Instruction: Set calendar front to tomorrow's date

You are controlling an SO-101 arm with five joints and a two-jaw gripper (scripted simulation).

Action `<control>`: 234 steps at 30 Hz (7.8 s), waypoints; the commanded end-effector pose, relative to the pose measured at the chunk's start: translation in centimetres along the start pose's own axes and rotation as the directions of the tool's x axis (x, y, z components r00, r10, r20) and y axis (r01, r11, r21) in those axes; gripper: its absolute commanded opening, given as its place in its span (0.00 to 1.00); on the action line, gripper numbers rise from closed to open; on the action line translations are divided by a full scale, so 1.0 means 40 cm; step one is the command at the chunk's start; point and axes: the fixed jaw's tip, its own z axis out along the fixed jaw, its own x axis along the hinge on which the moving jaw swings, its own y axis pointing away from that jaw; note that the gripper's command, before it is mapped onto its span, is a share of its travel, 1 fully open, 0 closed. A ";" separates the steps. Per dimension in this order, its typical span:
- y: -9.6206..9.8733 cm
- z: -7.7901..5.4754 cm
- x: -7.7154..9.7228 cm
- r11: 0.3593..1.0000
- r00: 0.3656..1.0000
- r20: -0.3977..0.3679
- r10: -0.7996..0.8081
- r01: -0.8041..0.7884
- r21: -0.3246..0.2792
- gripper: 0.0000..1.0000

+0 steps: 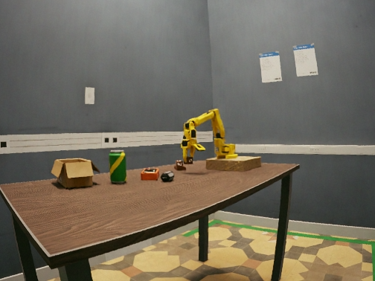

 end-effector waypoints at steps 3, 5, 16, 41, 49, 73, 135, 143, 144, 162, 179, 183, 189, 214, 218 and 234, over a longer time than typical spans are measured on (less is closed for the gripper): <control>0.021 0.015 -0.008 0.999 1.000 0.007 0.003 -0.003 -0.034 0.00; 0.021 0.015 -0.008 0.999 1.000 0.007 0.003 -0.003 -0.034 0.00; 0.021 0.015 -0.008 0.999 1.000 0.007 0.003 -0.003 -0.034 0.00; 0.021 0.037 -0.008 0.999 1.000 0.007 0.003 -0.003 -0.034 0.00; 0.022 0.045 -0.008 0.999 1.000 0.007 0.003 -0.003 -0.034 0.00; 0.023 0.063 -0.008 0.999 1.000 0.007 0.003 -0.003 -0.034 0.00; 0.024 0.112 -0.007 0.999 1.000 0.007 0.003 -0.003 -0.034 0.00; 0.024 0.112 -0.007 0.999 1.000 0.007 0.003 -0.003 -0.034 0.08; 0.024 0.112 -0.007 0.999 1.000 0.007 0.003 -0.003 -0.034 0.10; 0.024 0.112 -0.007 0.999 1.000 0.007 0.003 -0.003 -0.034 0.21; 0.024 0.112 -0.007 0.999 1.000 0.007 0.003 -0.003 -0.034 0.35; 0.024 0.112 -0.007 0.999 1.000 0.007 0.003 -0.003 -0.034 0.36; 0.024 0.112 -0.007 0.999 1.000 0.007 0.003 -0.003 -0.034 0.36; 0.018 -0.031 -0.006 0.999 1.000 0.007 0.003 -0.002 -0.034 0.36; 0.019 -0.037 -0.007 0.999 1.000 0.007 0.003 -0.002 -0.034 0.36; 0.019 -0.037 -0.007 0.999 1.000 0.007 0.003 -0.002 -0.034 0.36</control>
